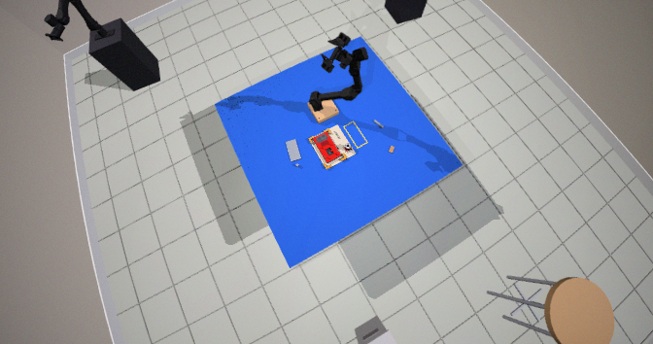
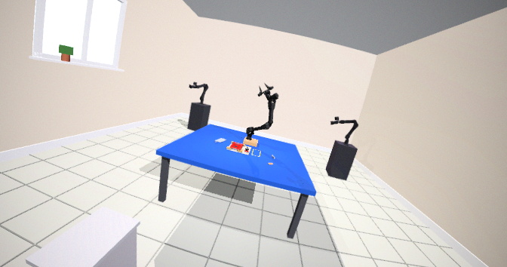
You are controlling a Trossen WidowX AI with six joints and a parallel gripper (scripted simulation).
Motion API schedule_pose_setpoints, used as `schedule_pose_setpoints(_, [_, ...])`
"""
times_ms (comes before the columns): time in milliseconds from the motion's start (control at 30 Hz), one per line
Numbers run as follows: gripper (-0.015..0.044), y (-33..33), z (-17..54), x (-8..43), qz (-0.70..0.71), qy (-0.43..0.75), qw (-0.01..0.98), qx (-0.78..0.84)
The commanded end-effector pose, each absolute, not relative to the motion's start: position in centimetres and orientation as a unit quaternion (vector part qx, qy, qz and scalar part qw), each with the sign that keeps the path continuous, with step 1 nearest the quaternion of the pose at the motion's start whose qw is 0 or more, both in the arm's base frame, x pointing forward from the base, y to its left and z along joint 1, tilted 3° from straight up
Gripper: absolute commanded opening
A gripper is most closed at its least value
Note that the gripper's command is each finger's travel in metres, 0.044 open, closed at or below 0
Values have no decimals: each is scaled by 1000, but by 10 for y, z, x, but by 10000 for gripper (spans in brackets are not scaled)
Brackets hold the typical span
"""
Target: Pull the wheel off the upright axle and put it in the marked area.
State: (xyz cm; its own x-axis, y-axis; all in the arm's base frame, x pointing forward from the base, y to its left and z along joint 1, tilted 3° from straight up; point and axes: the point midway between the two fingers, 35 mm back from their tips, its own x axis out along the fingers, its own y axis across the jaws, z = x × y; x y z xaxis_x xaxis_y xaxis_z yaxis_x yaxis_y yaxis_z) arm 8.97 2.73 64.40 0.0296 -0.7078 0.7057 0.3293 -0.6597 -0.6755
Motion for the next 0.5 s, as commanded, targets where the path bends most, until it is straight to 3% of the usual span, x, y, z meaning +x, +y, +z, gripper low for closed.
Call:
schedule_pose_setpoints(0, [300,-26,633,51,-681,92,524,-503])
schedule_pose_setpoints(233, [300,-90,610,30,-659,23,663,-356])
schedule_pose_setpoints(467, [300,-156,585,42,-600,-14,769,-222])
